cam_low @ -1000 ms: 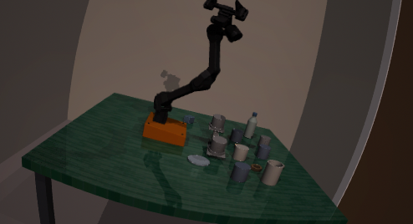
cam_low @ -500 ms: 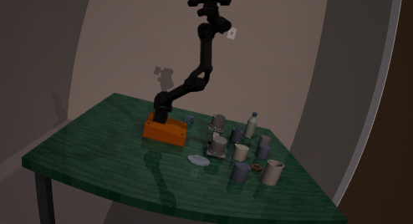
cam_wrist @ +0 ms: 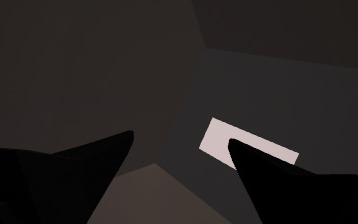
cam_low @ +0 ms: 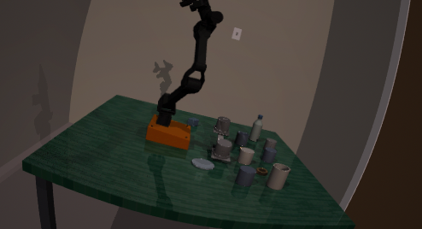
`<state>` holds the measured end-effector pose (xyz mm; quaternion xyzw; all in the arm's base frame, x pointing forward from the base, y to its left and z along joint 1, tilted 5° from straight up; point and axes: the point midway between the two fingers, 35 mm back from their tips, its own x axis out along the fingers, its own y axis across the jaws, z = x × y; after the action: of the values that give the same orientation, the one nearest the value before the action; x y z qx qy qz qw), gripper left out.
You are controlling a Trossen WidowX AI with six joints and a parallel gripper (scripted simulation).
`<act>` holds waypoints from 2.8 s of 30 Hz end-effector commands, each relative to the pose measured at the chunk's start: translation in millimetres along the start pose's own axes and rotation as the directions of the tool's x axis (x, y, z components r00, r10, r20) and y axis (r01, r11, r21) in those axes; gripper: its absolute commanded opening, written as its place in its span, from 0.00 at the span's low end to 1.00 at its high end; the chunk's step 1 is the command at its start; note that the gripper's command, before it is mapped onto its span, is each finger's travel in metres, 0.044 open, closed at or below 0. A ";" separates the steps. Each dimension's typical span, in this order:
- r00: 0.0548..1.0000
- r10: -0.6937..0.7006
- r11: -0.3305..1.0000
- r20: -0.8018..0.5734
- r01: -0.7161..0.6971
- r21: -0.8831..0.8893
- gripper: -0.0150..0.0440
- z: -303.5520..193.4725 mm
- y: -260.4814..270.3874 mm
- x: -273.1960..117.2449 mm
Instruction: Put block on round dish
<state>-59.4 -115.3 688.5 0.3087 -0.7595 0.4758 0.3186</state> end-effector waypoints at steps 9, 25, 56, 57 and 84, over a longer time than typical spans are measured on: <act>0.946 0.078 0.994 -0.316 -0.048 0.100 1.00 -62.0 45.5 -10.8; 0.695 0.099 0.986 -0.712 0.029 0.166 1.00 -147.0 87.5 -69.6; -0.166 -0.144 0.942 -0.976 0.280 -0.186 1.00 -214.3 93.6 -281.7; -0.196 -0.155 0.937 -0.968 0.282 -0.207 1.00 -213.2 92.7 -289.4; -0.807 -0.378 0.646 -0.453 0.120 -0.754 1.00 -115.1 76.0 -460.8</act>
<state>179.7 104.5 343.9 -0.0294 0.1115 0.2492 0.9616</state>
